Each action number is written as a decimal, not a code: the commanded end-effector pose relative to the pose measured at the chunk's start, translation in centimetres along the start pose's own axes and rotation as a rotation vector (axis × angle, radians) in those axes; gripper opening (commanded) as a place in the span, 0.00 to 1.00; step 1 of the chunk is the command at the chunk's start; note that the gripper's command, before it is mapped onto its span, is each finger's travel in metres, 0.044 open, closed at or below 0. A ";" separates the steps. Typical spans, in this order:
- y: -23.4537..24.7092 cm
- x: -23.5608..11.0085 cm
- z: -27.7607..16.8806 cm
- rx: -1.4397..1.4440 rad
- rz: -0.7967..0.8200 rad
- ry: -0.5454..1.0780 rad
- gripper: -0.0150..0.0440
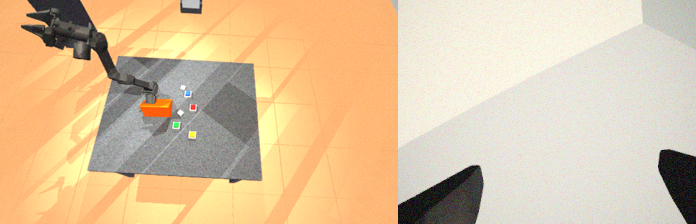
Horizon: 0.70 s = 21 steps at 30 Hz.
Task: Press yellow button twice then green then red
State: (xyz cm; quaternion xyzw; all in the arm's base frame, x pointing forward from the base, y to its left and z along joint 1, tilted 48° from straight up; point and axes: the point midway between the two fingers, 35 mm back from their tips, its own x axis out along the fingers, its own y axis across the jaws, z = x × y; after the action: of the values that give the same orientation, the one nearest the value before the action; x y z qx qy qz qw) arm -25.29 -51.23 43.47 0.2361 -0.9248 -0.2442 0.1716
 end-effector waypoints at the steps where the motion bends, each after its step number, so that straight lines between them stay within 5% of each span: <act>1: 0.5 -0.1 -0.2 0.001 0.011 0.005 0.93; 4: 7.8 -0.7 -2.7 0.055 0.159 0.065 0.93; 12: 18.1 -2.1 -5.0 0.155 0.341 0.150 0.93; 21: 32.2 -7.7 -7.8 0.276 0.614 0.299 0.93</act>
State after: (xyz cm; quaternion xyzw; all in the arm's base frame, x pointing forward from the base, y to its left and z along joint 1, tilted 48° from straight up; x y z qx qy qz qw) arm -27.86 -30.23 62.39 0.0386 -0.9500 -0.0542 0.3052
